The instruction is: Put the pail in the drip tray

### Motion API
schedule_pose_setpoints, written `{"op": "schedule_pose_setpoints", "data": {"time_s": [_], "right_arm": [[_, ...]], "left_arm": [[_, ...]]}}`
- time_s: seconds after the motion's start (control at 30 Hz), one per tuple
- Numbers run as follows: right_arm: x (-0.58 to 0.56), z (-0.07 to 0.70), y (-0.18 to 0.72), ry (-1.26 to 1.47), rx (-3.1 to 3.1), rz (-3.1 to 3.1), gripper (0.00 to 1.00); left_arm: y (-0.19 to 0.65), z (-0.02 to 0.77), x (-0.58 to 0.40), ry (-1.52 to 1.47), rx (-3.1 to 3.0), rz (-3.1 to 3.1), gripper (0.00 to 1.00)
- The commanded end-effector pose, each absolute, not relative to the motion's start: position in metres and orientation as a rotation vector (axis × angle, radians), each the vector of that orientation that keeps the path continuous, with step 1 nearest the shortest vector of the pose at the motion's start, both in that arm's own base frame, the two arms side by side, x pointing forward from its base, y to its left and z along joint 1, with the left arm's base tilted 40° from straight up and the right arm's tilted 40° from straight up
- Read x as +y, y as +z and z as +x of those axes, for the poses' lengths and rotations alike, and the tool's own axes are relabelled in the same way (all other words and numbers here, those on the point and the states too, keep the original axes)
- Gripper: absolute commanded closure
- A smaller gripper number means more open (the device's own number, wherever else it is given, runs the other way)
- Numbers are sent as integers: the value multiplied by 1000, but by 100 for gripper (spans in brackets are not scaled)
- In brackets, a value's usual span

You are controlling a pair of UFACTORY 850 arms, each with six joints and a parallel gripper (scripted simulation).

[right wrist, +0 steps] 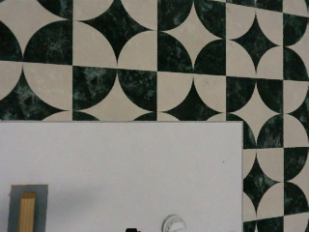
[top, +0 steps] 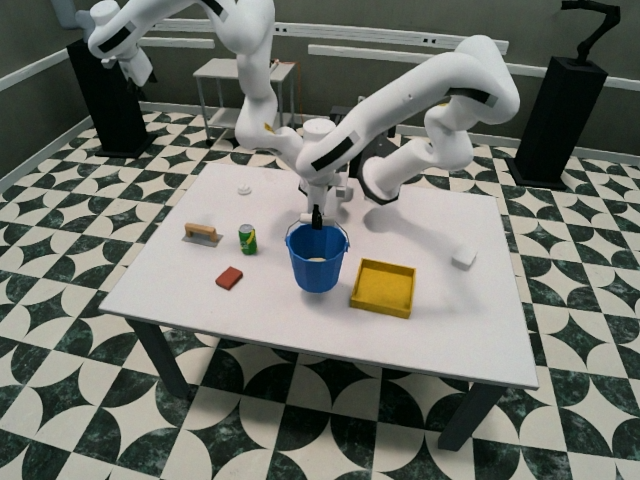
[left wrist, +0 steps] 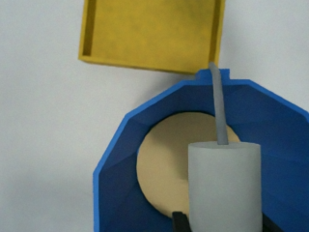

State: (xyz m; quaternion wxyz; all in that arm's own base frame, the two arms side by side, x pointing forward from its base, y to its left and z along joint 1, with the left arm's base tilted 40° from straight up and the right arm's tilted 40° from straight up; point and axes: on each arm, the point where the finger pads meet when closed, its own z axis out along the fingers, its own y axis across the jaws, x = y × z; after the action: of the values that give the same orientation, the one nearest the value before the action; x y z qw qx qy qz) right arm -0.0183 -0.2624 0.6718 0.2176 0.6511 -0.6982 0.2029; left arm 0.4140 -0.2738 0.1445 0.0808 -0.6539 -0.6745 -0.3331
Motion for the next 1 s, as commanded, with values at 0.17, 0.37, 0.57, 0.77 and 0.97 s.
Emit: {"op": "schedule_pose_setpoints", "data": {"time_s": [0.17, 0.37, 0.57, 0.77, 0.97], "right_arm": [[-262, -18, 673, 563, -1933, 1802, 0], [-262, -18, 673, 563, -1933, 1802, 0], [-262, -18, 673, 563, -1933, 1802, 0], [-262, -18, 673, 563, -1933, 1802, 0], [-262, -18, 673, 563, -1933, 1802, 0]], "left_arm": [[155, 408, -258, -996, -2018, -1957, 100], [164, 403, -243, -996, -2018, -1957, 100], [170, 399, -232, -996, -2018, -1957, 100], [179, 394, -215, -996, -2018, -1957, 100], [189, 388, -198, -996, -2018, -1957, 100]]}}
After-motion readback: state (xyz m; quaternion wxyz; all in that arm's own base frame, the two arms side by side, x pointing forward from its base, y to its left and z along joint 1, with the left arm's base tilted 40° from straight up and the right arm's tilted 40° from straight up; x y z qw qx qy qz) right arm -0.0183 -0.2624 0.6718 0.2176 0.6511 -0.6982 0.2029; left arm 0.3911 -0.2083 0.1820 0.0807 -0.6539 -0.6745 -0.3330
